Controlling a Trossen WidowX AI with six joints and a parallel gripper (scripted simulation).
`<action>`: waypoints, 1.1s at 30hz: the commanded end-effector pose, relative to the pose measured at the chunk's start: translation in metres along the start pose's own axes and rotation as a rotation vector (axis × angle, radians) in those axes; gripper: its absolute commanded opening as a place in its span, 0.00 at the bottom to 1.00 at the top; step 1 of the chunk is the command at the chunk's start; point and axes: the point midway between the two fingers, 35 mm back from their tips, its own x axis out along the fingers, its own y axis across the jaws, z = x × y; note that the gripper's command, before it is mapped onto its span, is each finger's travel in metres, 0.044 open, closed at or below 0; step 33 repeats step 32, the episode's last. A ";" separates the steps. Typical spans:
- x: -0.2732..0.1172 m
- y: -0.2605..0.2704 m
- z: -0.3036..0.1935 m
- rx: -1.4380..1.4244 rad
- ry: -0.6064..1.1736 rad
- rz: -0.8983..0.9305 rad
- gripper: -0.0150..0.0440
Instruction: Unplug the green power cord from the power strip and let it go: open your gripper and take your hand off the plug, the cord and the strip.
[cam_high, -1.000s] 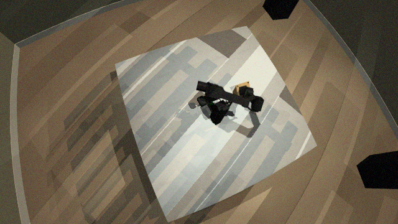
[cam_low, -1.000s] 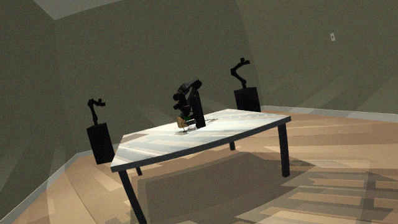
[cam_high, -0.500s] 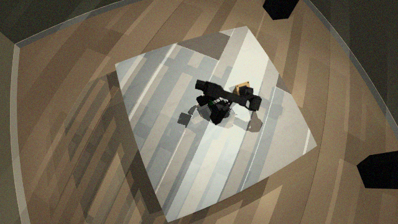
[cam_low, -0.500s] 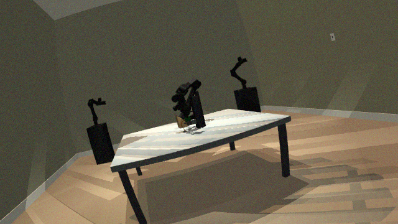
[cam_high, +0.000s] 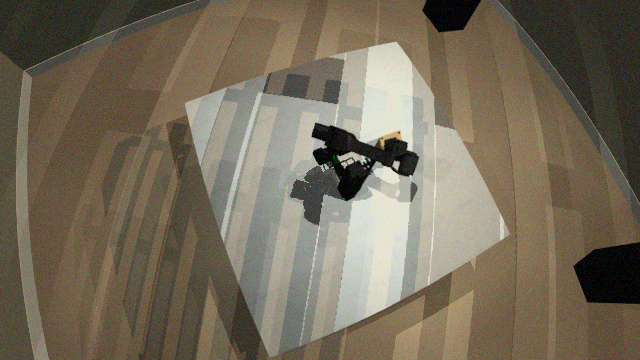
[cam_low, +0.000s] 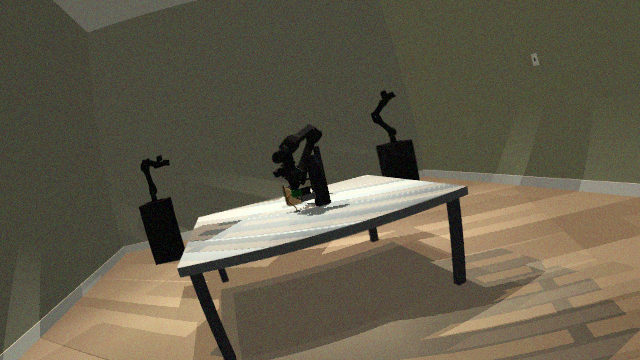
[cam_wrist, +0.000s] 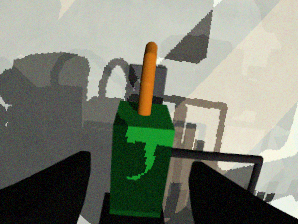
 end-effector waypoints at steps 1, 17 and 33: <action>0.001 0.000 -0.001 0.004 0.003 0.002 0.79; -0.012 -0.001 0.059 0.003 -0.002 0.002 1.00; -0.012 -0.001 0.059 0.003 -0.002 0.002 1.00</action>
